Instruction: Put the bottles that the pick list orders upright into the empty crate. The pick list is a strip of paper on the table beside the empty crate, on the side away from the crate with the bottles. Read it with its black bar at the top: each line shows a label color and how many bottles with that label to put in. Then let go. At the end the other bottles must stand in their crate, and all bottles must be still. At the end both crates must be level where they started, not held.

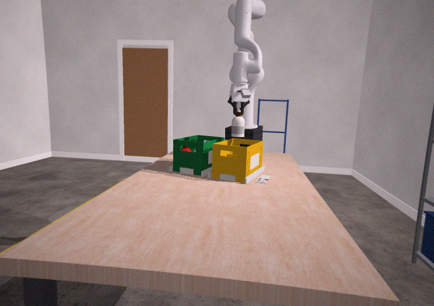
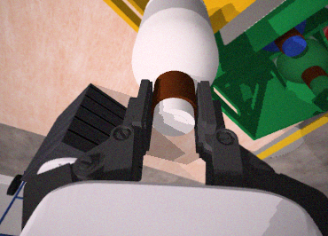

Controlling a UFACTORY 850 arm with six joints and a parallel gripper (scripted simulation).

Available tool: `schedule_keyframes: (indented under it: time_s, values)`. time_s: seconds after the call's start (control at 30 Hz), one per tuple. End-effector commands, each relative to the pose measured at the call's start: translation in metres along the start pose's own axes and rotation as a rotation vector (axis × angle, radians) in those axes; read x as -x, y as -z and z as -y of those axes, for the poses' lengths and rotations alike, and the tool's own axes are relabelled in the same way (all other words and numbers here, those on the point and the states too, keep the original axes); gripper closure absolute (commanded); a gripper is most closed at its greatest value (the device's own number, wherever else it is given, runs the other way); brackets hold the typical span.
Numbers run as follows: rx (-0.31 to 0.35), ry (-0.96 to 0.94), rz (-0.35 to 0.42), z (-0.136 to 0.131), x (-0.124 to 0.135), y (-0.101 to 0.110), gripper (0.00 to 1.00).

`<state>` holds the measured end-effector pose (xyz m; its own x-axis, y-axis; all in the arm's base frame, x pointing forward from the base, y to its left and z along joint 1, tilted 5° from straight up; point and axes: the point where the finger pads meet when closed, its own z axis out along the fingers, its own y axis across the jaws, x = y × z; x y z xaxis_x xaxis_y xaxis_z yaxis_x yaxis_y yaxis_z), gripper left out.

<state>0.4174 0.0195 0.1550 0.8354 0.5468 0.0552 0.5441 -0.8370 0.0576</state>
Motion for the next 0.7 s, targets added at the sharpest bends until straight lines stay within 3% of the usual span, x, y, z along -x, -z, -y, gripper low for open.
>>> schedule_keyframes:
  time_s: [0.0,0.67]
  values:
    - [0.001,0.0,-0.002,-0.0006,-0.0005,0.0006,1.0]
    - [0.001,0.0,-0.002,-0.001,0.0001,-0.0054,1.0]
